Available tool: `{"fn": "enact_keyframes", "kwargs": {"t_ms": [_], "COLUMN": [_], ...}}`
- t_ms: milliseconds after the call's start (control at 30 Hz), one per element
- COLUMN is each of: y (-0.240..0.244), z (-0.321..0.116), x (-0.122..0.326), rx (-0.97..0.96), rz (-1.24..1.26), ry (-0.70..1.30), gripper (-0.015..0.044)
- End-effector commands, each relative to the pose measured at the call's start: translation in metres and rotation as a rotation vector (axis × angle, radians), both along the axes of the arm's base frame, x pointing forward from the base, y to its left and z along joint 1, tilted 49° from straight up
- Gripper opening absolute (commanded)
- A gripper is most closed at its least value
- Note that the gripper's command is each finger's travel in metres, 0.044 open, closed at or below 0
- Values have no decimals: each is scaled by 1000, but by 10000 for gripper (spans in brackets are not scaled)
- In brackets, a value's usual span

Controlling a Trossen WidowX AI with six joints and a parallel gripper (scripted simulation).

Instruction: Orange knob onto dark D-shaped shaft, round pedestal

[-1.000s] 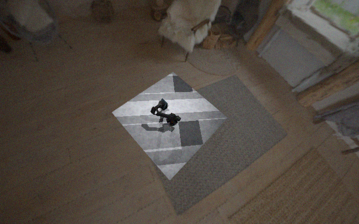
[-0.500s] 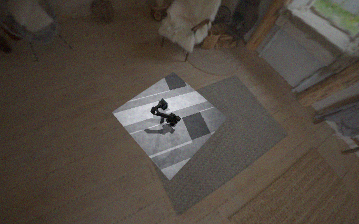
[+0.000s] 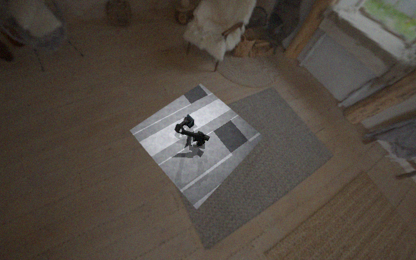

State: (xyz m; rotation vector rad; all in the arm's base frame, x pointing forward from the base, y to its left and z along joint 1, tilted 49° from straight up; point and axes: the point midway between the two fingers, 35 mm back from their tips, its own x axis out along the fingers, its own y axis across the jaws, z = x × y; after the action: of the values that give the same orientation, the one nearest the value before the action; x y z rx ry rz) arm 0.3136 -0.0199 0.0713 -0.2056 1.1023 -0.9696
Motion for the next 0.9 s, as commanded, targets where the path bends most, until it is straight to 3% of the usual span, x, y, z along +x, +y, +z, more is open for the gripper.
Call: {"fn": "enact_keyframes", "kwargs": {"t_ms": [0, 867], "y": [1, 2], "z": [0, 2], "x": [0, 0], "rx": [3, 5], "rz": [-5, -22], "ry": [-11, -31], "gripper": [0, 0]}}
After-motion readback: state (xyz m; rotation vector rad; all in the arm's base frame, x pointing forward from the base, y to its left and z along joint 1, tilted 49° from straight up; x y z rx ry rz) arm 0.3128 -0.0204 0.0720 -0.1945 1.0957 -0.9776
